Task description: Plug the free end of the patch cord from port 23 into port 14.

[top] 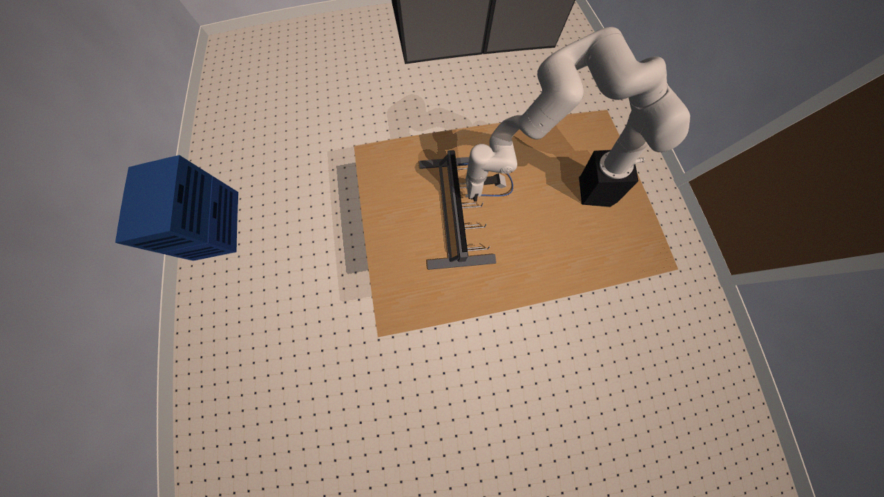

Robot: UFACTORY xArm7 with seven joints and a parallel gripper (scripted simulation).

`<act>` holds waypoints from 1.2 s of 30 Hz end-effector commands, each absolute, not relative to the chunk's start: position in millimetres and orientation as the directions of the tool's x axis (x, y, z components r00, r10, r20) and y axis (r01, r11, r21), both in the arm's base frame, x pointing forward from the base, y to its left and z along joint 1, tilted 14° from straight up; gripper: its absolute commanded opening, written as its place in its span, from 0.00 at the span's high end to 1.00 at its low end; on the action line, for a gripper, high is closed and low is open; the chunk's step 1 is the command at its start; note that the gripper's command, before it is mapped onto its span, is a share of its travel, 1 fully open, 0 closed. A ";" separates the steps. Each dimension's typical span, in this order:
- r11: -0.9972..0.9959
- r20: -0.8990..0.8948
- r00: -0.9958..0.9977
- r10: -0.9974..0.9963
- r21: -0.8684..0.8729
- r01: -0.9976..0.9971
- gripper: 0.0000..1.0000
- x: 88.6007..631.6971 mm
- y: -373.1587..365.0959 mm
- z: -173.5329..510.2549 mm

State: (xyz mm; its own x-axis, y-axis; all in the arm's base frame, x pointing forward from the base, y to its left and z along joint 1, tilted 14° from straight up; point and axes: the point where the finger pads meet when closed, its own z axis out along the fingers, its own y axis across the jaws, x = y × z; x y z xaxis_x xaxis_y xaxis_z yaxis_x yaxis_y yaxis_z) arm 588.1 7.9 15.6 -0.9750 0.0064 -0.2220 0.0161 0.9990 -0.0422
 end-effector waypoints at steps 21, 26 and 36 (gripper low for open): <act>0.999 -0.226 -0.974 0.006 -0.042 0.016 1.00 608.4 7.8 22.3; 0.999 -0.226 -0.974 0.006 -0.042 0.016 1.00 608.4 7.8 22.4; 0.999 -0.226 -0.974 0.006 -0.042 0.016 1.00 608.8 7.8 22.5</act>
